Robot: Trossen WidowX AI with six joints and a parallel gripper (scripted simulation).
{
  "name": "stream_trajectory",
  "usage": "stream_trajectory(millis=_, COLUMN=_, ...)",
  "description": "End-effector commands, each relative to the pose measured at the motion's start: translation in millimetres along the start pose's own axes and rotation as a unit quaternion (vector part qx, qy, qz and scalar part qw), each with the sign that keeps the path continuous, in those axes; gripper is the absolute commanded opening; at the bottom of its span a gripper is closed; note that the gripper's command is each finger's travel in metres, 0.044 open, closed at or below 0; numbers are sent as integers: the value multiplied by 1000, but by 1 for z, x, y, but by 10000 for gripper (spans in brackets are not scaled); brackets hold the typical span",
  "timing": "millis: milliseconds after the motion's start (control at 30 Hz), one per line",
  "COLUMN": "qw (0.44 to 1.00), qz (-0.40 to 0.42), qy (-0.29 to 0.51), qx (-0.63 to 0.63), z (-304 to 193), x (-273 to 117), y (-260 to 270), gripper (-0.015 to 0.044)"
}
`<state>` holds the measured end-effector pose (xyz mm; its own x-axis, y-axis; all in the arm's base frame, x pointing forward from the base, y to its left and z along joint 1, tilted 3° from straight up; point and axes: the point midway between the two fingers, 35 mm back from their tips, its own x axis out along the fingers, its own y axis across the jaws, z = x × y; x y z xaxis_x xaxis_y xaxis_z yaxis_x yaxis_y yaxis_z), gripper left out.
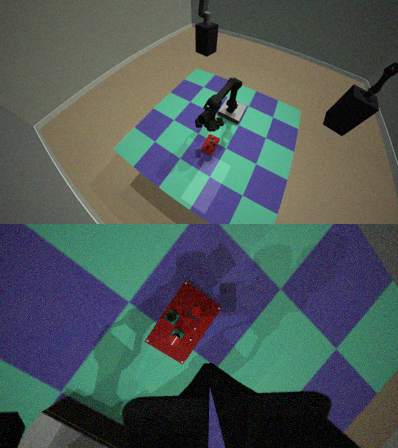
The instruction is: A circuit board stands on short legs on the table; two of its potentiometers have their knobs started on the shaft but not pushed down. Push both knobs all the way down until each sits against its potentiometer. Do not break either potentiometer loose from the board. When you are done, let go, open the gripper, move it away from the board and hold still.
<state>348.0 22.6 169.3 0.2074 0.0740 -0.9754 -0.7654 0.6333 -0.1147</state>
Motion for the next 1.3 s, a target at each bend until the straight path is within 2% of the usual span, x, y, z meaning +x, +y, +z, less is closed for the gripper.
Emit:
stream_trajectory(millis=0, qw=998, qz=31, qy=30, qx=-49, z=6, x=22, y=21, gripper=0)
stream_trajectory(millis=133, qw=993, qz=56, qy=54, qx=-93, z=12, x=39, y=39, gripper=0)
stream_trajectory(millis=267, qw=992, qz=58, qy=55, qx=-96, z=12, x=42, y=40, gripper=0)
stream_trajectory(millis=367, qw=992, qz=58, qy=55, qx=-96, z=10, x=59, y=42, gripper=0)
stream_trajectory(millis=1267, qw=992, qz=58, qy=55, qx=-96, z=7, x=79, y=44, gripper=0)
